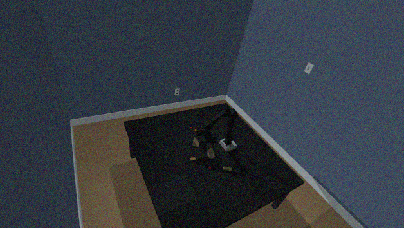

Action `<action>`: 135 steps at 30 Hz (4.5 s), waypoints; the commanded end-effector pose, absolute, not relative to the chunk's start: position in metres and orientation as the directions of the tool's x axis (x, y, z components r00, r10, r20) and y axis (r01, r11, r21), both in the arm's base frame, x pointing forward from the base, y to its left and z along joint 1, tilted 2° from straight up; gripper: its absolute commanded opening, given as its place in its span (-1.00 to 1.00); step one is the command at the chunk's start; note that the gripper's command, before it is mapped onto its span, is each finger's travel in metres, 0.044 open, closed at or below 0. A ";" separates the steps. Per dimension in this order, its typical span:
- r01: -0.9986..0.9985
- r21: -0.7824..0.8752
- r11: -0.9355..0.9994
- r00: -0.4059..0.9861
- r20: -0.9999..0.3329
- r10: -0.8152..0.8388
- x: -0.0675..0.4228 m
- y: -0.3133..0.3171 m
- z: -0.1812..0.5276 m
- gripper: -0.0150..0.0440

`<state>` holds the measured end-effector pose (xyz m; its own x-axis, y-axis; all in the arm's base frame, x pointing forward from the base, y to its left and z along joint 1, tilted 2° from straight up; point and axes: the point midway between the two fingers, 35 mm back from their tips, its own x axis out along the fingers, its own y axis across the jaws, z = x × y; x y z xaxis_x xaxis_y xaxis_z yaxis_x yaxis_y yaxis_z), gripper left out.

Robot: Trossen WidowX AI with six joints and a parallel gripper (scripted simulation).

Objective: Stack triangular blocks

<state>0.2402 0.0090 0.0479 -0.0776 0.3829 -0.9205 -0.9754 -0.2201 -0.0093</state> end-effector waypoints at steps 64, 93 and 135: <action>-0.975 0.000 -0.222 -0.050 -0.974 0.222 0.227 0.042 0.007 -0.49; -0.976 0.003 -0.220 0.105 -0.872 -0.478 0.216 0.090 0.024 -0.49; -0.976 0.016 -0.216 0.146 -0.688 -0.711 0.210 0.110 0.021 1.00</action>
<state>0.2100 0.1092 0.0191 0.1478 -0.7126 -0.6859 -0.9773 -0.2115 0.0091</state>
